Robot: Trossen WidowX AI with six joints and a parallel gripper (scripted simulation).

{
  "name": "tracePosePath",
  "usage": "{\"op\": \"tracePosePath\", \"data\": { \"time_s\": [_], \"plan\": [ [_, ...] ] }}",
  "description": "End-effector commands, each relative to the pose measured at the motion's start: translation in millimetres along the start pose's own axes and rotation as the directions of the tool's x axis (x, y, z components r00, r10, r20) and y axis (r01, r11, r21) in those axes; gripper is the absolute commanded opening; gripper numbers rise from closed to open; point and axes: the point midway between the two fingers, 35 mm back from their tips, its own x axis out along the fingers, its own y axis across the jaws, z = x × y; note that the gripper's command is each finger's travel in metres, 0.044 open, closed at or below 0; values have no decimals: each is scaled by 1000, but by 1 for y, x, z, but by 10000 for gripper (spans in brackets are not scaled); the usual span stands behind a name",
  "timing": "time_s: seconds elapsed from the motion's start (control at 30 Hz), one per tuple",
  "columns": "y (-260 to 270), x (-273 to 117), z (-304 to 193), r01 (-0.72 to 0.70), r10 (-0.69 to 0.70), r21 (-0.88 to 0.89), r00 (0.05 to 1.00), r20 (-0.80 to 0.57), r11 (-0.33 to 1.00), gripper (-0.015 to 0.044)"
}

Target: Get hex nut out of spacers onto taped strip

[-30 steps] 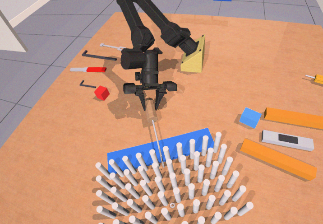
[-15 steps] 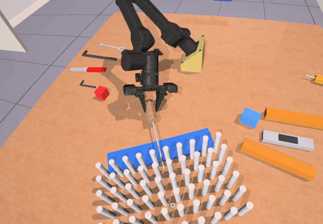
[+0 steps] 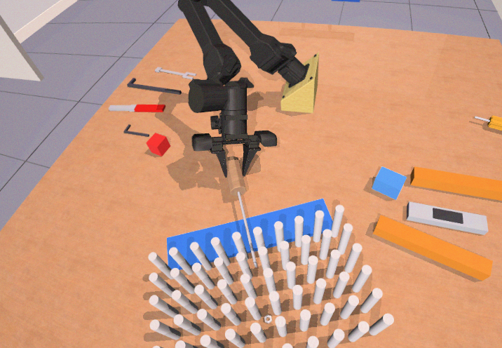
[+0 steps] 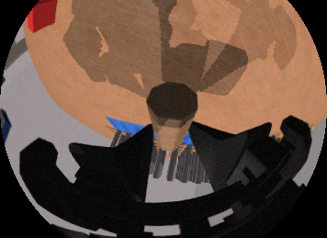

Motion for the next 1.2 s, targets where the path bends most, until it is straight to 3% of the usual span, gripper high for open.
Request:
{"op": "tracePosePath", "data": {
  "time_s": [0.0, 1.17],
  "plan": [
    [2, 1, -3, -6, 6, 7, 1000, -3, 1000, 0],
    [2, 11, -18, -6, 6, 8, 1000, -4, 1000, 0]
  ]
}}
